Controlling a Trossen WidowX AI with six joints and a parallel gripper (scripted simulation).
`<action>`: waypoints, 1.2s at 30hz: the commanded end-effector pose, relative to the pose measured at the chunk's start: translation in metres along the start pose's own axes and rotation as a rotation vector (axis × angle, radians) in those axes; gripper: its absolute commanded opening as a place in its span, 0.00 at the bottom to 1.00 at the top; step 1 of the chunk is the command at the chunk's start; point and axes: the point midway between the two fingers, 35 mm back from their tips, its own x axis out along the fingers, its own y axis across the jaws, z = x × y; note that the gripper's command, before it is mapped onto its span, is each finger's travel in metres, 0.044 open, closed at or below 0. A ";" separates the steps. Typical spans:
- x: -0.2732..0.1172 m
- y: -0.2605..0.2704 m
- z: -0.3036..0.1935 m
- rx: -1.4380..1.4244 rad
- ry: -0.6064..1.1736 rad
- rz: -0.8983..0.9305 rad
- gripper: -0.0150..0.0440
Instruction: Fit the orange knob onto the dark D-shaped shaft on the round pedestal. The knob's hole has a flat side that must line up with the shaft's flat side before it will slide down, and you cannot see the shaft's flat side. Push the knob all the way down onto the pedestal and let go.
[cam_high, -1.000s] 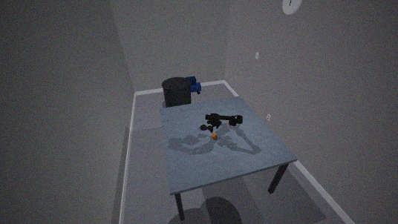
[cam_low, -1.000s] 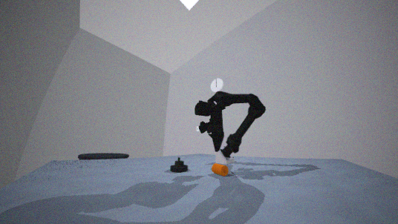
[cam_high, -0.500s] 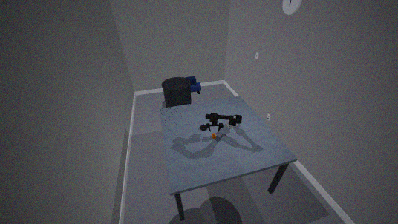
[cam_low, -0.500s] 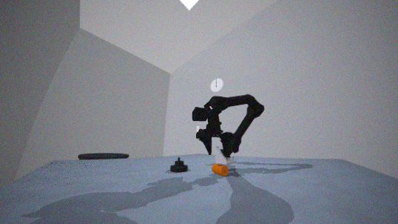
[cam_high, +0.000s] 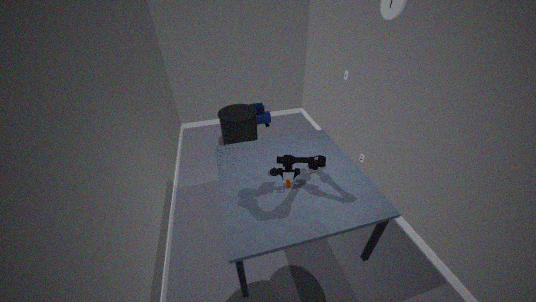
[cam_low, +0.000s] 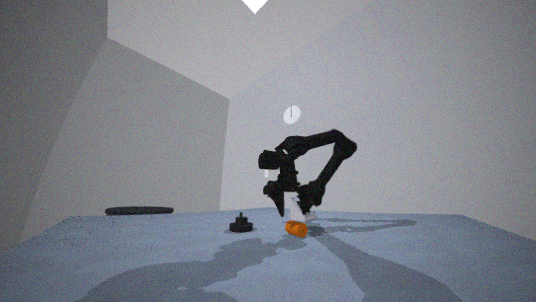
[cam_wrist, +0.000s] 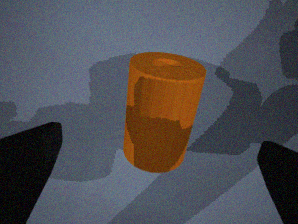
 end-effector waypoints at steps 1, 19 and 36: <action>0.007 -0.001 0.002 0.007 0.004 -0.002 1.00; 0.035 0.000 0.007 0.007 0.004 -0.002 1.00; 0.046 -0.001 0.009 0.006 0.007 -0.003 0.66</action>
